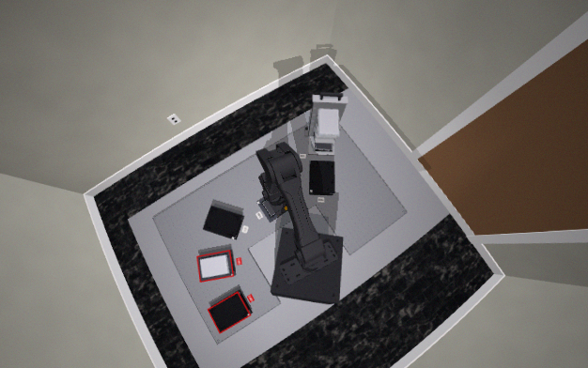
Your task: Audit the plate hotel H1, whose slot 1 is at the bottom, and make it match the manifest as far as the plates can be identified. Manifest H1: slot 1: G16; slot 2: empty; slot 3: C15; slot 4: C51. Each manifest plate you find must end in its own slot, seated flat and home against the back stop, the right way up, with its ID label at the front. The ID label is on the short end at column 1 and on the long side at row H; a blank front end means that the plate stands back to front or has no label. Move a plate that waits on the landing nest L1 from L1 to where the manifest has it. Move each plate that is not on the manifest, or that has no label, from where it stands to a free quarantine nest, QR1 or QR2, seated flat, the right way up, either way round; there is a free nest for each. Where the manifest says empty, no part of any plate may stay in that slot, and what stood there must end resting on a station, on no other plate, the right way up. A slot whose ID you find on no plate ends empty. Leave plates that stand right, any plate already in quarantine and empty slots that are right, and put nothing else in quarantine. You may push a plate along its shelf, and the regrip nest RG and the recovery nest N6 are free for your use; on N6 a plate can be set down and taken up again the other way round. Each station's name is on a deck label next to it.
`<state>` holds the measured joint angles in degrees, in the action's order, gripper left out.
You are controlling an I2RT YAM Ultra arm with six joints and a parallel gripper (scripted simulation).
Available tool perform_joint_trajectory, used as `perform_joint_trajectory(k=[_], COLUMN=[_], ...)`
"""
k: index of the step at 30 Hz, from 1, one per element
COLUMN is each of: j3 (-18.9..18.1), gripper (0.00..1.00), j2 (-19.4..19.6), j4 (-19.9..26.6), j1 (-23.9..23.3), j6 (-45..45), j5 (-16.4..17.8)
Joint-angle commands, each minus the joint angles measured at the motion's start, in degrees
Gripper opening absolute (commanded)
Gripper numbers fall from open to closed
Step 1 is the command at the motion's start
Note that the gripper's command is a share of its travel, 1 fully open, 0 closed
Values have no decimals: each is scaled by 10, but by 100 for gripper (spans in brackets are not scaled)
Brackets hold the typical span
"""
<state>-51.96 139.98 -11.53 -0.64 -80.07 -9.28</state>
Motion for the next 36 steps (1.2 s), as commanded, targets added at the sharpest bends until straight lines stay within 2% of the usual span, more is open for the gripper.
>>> perform_joint_trajectory(k=[1, 36], j3=[0, 34], gripper=[86, 86], j2=[-5, -79], j4=[1, 42], j1=[1, 10], j6=[0, -9], j5=[-1, -3])
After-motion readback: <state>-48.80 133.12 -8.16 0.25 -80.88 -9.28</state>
